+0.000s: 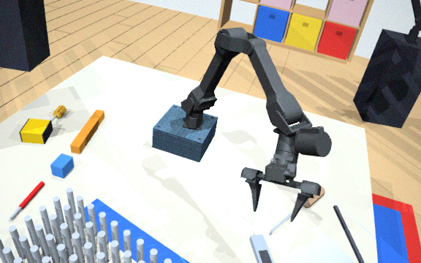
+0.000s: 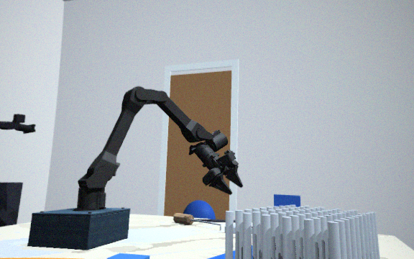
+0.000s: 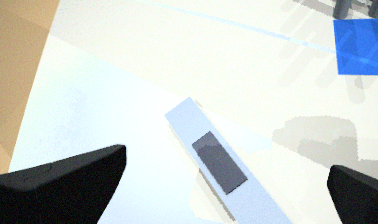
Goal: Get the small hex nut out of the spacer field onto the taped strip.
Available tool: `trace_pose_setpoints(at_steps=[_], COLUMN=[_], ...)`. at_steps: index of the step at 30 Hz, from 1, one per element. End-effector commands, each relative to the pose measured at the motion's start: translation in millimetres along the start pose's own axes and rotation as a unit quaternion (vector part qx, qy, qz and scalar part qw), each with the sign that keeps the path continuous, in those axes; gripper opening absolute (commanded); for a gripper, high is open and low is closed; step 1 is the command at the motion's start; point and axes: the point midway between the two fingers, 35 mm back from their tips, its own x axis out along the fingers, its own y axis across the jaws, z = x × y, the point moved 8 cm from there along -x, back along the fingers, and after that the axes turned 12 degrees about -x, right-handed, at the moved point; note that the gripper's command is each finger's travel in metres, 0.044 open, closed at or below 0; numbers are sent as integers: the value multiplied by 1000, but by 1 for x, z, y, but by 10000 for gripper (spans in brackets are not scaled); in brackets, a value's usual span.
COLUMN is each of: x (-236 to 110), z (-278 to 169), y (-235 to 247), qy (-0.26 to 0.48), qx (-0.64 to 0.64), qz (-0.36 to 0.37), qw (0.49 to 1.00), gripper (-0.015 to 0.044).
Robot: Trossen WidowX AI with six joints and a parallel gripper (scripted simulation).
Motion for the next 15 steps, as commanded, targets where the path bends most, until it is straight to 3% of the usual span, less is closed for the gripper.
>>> trace_pose_setpoints(at_steps=[1,15], x=[-29,-139], z=[-37,-141], y=[48,119], qy=[50,121], qx=[39,126], qz=[5,-34], qw=[998,984], gripper=[440,440])
